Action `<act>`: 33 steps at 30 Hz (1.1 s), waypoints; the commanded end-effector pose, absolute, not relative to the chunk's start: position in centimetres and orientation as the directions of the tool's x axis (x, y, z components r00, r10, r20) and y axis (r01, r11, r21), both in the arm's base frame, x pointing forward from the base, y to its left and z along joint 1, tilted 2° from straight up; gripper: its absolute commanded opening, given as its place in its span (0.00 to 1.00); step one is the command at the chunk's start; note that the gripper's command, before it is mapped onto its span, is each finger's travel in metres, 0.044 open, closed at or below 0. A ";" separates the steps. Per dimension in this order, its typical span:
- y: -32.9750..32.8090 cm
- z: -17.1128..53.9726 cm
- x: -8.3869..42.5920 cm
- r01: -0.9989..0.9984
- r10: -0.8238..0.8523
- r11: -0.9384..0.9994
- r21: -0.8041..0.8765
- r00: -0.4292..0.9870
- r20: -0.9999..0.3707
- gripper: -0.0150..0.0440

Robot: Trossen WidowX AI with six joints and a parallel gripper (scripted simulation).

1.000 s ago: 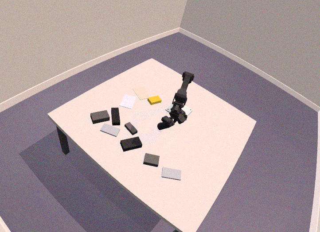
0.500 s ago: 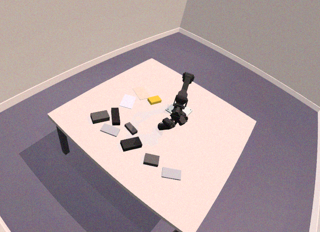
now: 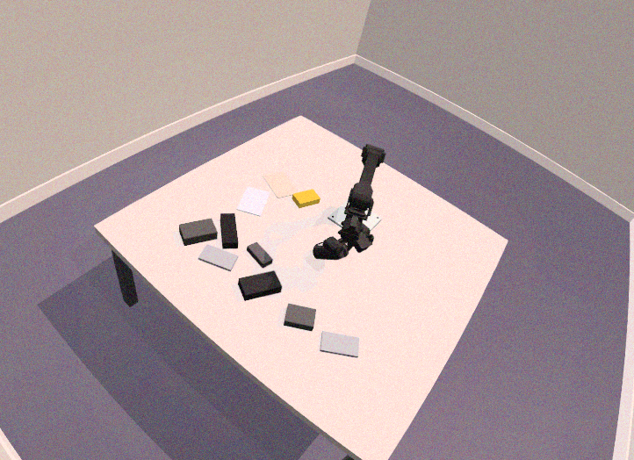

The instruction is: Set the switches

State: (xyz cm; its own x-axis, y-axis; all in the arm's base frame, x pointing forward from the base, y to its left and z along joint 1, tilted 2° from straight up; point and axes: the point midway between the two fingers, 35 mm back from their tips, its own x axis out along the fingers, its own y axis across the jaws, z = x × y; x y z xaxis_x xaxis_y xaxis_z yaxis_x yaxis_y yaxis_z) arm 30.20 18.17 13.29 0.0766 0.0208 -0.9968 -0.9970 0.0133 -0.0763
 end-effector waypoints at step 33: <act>19.7 10.3 30.4 -0.998 0.004 0.025 -0.057 0.057 -0.998 0.83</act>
